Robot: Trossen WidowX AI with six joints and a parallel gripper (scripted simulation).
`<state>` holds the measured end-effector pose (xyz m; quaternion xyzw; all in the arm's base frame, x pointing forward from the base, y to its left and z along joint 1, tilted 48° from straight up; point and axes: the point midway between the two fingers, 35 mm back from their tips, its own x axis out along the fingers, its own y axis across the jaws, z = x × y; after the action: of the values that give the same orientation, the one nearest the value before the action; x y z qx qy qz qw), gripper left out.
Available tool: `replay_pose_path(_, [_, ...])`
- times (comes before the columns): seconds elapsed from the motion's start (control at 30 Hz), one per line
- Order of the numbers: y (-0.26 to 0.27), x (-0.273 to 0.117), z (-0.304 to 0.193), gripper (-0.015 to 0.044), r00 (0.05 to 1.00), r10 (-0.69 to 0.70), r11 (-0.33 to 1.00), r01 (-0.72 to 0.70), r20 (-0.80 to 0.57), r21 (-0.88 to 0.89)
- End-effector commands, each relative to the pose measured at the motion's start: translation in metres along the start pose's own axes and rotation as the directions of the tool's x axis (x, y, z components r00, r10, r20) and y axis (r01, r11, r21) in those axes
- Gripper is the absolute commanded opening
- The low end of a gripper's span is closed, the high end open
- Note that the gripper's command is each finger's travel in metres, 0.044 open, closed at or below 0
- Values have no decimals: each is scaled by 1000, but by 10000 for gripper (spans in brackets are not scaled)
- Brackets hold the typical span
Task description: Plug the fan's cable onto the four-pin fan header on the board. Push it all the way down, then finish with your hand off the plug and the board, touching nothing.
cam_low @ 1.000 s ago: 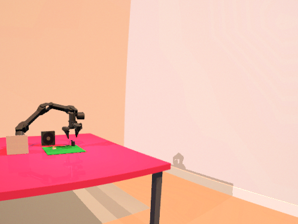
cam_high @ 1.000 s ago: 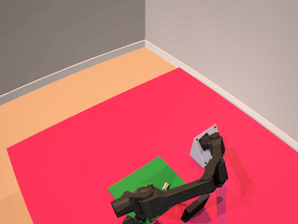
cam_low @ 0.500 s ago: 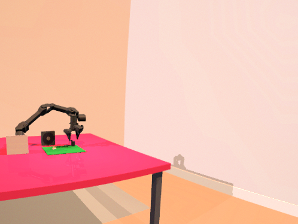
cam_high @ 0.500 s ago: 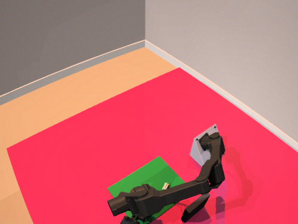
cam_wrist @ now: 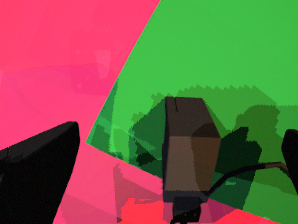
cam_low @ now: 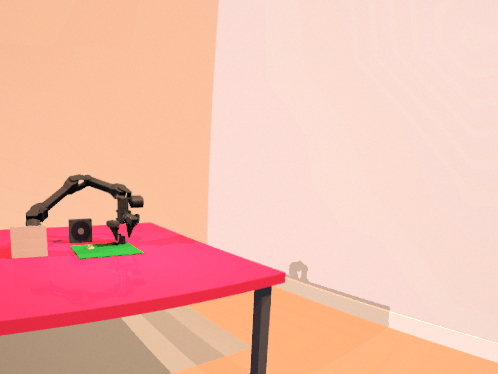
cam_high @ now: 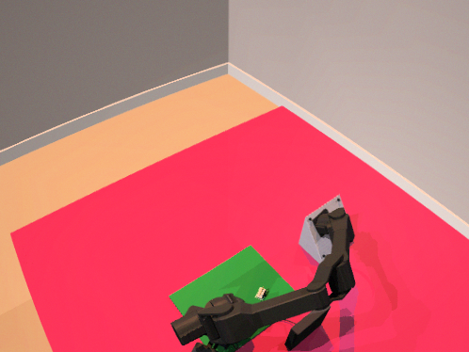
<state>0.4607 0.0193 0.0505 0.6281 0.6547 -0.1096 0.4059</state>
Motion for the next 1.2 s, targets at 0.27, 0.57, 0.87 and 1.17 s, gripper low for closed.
replay_pose_path(0.27, [0, 11, -1, 387, 1000, 0, 1000, 0, -1, 0])
replay_pose_path(0.57, [0, 11, -1, 151, 1000, 0, 1000, 0, -1, 0])
replay_pose_path(0.87, [0, 9, 0, 0, 1000, 0, 1000, 0, -1, 0])
replay_pose_path(1.17, [-1, -36, 0, 0, 1000, 4, 1000, -4, -1, 6])
